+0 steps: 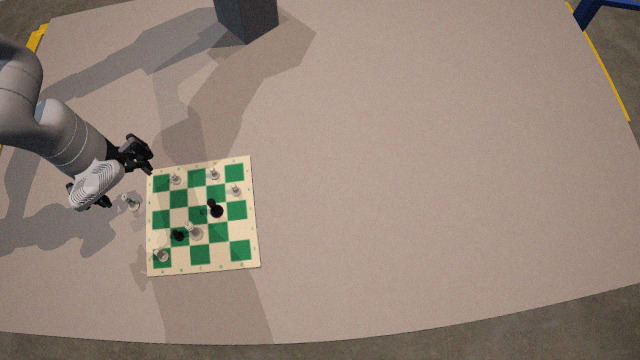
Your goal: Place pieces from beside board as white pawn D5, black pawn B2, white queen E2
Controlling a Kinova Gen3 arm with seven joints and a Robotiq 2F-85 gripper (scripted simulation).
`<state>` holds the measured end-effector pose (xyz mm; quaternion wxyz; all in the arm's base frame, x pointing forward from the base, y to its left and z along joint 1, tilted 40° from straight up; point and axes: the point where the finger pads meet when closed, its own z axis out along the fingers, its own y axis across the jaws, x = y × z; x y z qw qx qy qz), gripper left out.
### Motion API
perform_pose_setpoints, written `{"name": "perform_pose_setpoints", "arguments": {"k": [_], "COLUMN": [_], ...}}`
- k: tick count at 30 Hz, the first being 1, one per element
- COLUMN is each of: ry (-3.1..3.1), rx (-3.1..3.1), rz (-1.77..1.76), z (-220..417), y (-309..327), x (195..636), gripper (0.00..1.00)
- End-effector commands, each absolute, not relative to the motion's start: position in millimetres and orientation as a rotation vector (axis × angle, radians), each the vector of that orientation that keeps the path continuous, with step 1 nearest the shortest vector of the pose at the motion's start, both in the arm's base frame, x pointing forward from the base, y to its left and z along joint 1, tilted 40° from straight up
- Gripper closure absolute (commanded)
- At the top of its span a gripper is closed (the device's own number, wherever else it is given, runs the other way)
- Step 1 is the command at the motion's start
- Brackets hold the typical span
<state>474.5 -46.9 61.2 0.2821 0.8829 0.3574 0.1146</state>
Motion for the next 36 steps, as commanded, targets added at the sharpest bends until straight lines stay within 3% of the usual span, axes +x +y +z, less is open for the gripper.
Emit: {"name": "perform_pose_setpoints", "arguments": {"k": [1,18,19,36], "ry": [0.811,0.403,0.403,0.403], "rx": [2.408,2.515,2.515,2.515], "rz": [0.441,0.606,0.606,0.606], "z": [70,85,85,85], "y": [-62,-86,-86,-86], "x": [470,463,463,463], "gripper": [0.0,0.0,0.59,0.59]}}
